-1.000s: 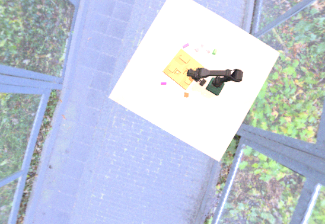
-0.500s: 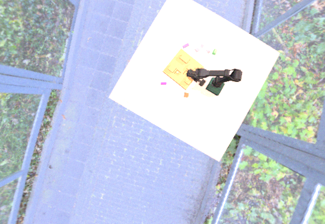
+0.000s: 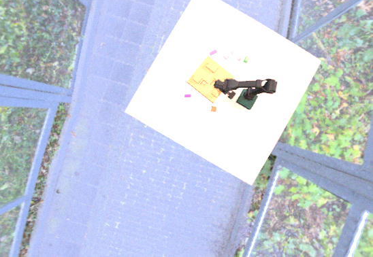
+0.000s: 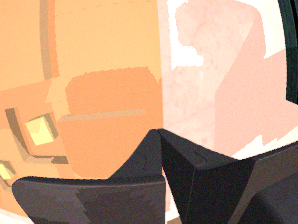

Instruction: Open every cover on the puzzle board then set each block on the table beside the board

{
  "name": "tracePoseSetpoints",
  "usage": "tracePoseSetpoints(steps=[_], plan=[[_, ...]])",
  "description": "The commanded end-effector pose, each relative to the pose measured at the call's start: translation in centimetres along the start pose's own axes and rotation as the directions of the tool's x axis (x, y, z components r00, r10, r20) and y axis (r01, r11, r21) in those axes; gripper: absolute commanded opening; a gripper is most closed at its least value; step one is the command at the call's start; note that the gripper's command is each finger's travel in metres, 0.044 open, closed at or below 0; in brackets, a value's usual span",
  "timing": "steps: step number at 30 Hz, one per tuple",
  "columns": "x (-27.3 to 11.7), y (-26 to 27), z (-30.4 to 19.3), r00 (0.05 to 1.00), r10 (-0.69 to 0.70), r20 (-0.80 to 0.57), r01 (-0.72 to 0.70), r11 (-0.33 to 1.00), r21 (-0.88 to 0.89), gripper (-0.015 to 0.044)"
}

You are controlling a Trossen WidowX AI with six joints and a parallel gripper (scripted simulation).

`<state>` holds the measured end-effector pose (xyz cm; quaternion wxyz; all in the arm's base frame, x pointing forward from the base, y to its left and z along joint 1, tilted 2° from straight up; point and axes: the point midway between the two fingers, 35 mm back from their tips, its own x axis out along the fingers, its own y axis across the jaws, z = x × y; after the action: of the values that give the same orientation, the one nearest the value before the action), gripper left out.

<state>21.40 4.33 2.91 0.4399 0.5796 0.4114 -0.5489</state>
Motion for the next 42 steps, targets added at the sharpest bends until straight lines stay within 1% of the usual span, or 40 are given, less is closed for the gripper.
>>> tracePoseSetpoints(steps=[1,42], plan=[[0.4,-0.1,0.2,1.000,-0.009,0.011,0.009,1.000,-0.004,0.0000],[0.4,4.3,0.8,1.000,-0.005,0.012,0.005,1.000,-0.004,0.0000]])
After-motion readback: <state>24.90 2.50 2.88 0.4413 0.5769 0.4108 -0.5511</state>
